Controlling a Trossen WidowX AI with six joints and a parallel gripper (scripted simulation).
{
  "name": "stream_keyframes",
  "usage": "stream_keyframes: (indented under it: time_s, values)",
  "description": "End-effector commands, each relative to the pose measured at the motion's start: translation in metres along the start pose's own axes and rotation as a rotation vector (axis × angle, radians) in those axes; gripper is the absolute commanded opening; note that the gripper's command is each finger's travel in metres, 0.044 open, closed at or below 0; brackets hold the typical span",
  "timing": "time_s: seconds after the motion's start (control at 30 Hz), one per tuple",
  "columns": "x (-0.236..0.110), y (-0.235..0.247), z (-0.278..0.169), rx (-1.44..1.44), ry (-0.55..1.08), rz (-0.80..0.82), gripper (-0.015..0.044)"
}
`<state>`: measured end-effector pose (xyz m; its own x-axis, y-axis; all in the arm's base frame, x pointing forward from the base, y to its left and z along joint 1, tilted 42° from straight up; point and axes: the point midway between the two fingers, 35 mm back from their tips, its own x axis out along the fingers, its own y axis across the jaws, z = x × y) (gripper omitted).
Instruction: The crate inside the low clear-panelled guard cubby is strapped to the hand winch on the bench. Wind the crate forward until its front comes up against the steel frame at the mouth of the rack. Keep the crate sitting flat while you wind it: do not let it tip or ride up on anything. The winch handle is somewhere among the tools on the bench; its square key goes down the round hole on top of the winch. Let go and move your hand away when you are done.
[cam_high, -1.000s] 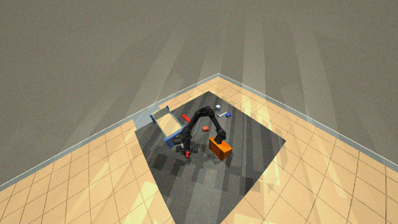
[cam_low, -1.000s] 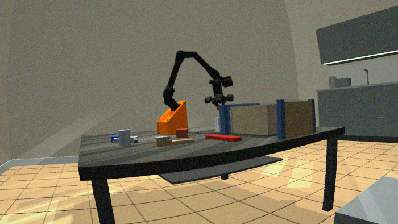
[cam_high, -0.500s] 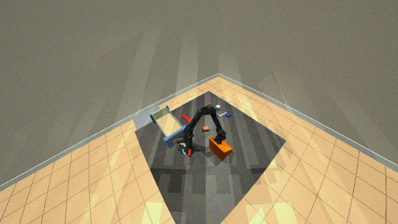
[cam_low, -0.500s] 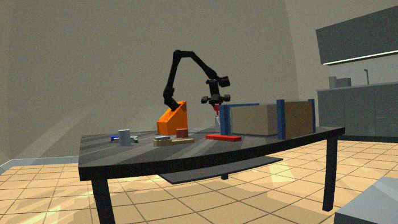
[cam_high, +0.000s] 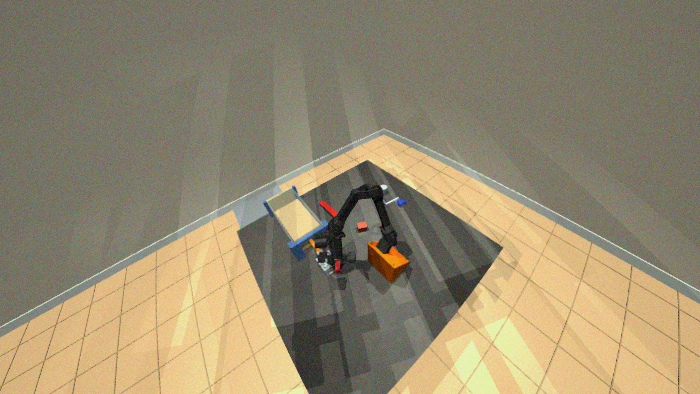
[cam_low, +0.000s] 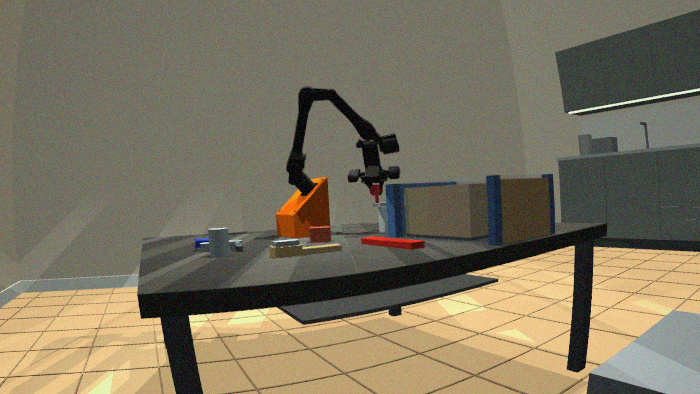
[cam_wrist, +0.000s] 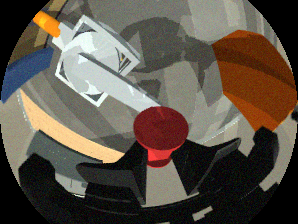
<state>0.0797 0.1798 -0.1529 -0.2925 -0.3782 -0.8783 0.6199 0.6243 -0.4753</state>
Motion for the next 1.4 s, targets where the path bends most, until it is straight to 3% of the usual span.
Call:
stream_keyframes:
  time_s: [0.0, 1.37]
  values:
    - [-0.006, -0.013, 0.018, 0.011, -0.03, -0.015, 0.0]
    - [-0.028, -0.023, 0.062, 0.013, -0.033, -0.017, 0.0]
